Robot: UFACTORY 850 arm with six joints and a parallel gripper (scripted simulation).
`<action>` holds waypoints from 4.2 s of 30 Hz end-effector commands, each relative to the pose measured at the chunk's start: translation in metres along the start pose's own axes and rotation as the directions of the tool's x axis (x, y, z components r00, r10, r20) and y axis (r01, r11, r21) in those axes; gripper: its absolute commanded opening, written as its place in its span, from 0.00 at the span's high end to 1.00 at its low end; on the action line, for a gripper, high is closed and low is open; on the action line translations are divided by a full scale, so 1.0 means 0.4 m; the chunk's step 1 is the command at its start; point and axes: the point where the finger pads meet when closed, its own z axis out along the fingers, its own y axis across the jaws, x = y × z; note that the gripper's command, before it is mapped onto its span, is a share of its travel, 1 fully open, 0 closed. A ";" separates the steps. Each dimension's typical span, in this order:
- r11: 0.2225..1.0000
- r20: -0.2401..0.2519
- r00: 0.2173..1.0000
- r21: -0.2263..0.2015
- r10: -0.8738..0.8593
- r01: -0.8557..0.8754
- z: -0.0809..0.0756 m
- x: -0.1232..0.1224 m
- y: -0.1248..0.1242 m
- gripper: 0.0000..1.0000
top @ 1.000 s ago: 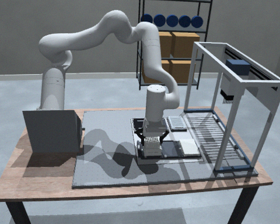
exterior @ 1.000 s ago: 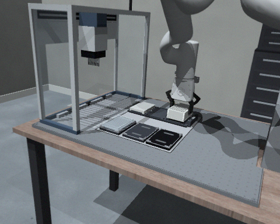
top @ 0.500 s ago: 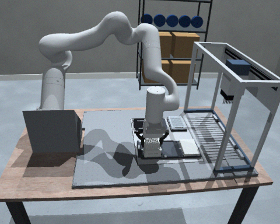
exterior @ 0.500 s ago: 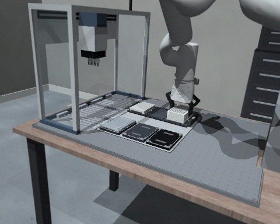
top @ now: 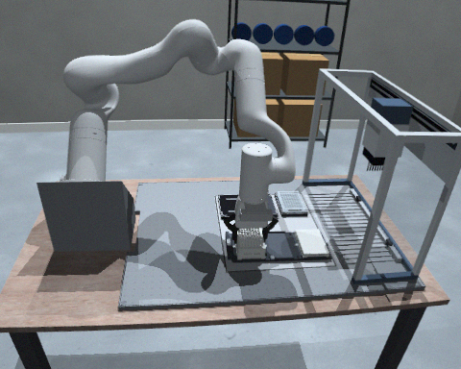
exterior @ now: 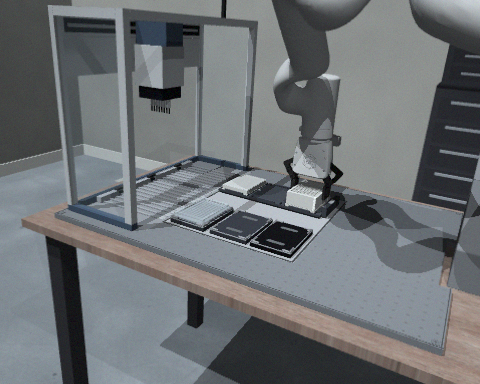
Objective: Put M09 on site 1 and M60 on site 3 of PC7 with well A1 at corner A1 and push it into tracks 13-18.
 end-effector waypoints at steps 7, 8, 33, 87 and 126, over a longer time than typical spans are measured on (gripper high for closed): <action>1.000 -0.001 1.000 0.002 0.000 0.000 -0.001 0.000 -0.002 0.00; 1.000 -0.001 1.000 0.002 0.000 0.000 -0.001 0.000 -0.002 0.00; 1.000 -0.001 1.000 0.002 -0.001 0.001 -0.001 0.000 -0.002 0.00; 1.000 -0.001 1.000 0.002 -0.001 0.001 -0.176 0.000 -0.002 0.00; 1.000 -0.001 1.000 0.002 -0.001 0.001 -0.313 0.001 -0.002 0.00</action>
